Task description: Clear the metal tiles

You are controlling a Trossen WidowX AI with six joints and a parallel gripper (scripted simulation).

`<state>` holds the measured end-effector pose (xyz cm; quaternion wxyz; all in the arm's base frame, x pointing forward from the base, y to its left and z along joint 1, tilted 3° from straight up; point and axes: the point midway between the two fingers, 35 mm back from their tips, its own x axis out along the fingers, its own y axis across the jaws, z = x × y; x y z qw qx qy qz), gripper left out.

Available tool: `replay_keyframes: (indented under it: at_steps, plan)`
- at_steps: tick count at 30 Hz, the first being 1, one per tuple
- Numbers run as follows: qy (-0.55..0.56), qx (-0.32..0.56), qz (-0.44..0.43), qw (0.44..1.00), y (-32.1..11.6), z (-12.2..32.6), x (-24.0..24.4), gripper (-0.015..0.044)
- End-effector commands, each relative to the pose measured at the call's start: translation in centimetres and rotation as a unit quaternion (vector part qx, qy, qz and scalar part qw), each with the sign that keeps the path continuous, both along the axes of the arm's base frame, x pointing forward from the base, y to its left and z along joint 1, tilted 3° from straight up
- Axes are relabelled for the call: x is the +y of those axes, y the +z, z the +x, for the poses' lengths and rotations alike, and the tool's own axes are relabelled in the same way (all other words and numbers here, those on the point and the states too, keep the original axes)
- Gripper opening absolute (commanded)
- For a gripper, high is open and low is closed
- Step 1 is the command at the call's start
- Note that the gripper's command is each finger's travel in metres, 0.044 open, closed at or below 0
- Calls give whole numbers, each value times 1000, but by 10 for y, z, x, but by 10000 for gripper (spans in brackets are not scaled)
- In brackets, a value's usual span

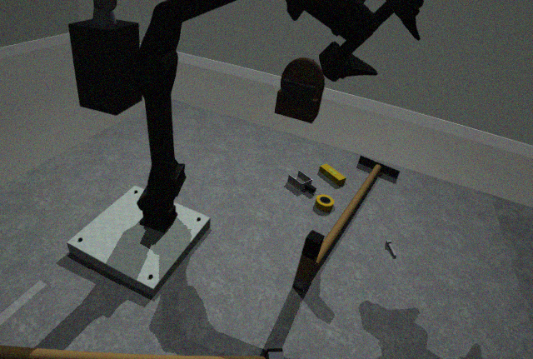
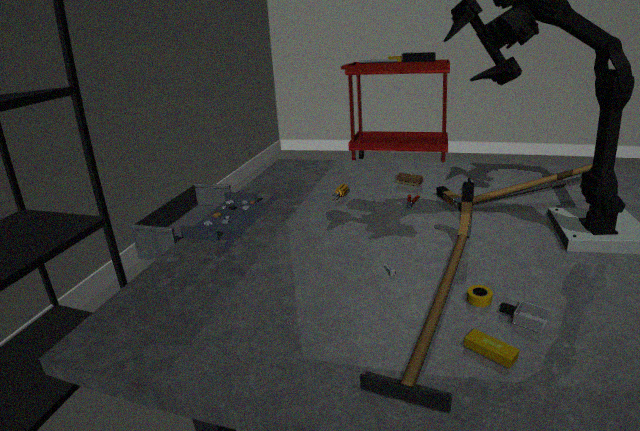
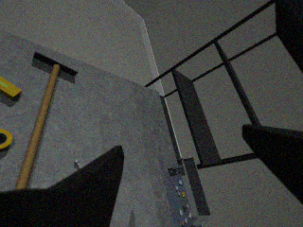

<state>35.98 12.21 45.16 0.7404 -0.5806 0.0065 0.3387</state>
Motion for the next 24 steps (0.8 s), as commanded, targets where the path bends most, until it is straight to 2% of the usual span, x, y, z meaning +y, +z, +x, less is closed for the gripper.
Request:
replay_keyframes:
  at_steps: [1,24]
  plan:
    - [-10,18,21,1000,-3,-12,9,440]
    - [-55,118,156,979,-12,-88,52,440]
